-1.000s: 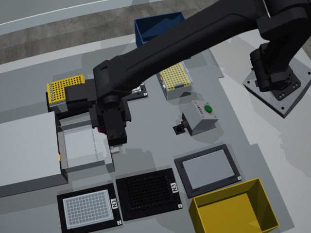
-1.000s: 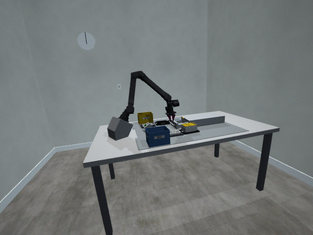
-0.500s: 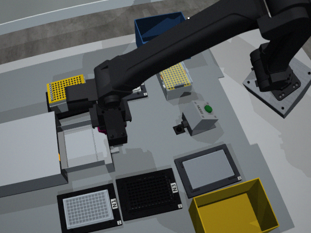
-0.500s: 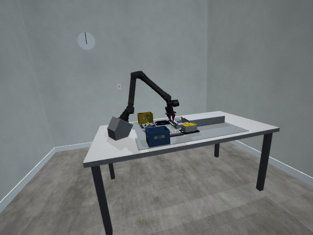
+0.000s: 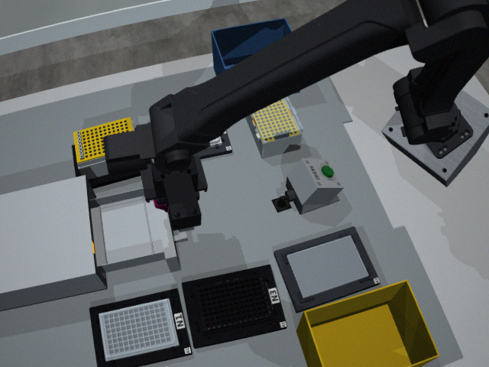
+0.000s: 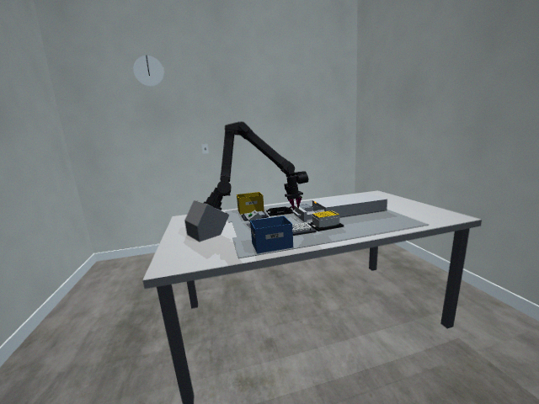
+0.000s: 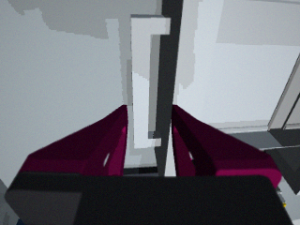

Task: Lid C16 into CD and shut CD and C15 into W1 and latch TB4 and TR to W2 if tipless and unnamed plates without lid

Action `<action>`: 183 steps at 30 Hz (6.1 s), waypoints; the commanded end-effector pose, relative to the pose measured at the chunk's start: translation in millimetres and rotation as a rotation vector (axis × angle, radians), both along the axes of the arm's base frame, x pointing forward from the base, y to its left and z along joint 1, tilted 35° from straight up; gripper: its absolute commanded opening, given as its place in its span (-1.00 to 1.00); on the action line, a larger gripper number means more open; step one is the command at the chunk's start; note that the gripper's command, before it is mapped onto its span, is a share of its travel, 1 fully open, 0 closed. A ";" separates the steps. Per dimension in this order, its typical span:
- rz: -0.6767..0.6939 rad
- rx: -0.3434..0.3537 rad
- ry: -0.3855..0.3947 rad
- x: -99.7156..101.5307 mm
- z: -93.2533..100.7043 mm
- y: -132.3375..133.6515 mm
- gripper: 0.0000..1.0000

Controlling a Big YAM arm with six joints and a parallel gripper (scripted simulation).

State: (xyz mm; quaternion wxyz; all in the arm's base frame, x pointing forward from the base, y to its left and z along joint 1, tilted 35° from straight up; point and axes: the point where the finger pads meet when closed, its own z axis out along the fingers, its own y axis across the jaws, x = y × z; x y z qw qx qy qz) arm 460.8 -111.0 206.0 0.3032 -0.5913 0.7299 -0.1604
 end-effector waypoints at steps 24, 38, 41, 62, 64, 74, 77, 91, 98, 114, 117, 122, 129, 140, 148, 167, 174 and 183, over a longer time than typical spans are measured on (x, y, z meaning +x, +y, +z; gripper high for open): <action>0.032 0.040 0.100 -6.1 -50.7 18.0 -0.40; 0.034 0.044 0.115 -13.9 -55.4 20.5 -0.40; 0.034 0.044 0.115 -13.9 -55.4 20.5 -0.40; 0.034 0.044 0.115 -13.9 -55.4 20.5 -0.40; 0.034 0.044 0.115 -13.9 -55.4 20.5 -0.40; 0.036 0.043 0.113 -19.4 -58.8 22.2 -0.40; 0.036 0.043 0.113 -19.6 -58.8 22.4 -0.40; 0.036 0.043 0.113 -19.6 -58.8 22.4 -0.40; 0.036 0.043 0.113 -19.6 -58.8 22.4 -0.40; 0.037 0.043 0.114 -23.1 -61.0 23.4 -0.40; 0.038 0.043 0.114 -25.6 -62.5 24.2 -0.40; 0.038 0.043 0.114 -25.6 -62.4 24.3 -0.40; 0.038 0.043 0.114 -25.6 -62.4 24.3 -0.40; 0.038 0.043 0.114 -25.6 -62.4 24.3 -0.40; 0.038 0.043 0.114 -25.6 -62.4 24.3 -0.40; 0.040 0.041 0.112 -31.2 -65.8 26.0 -0.40; 0.040 0.041 0.112 -31.2 -65.8 26.0 -0.40; 0.040 0.041 0.112 -31.2 -65.8 26.0 -0.40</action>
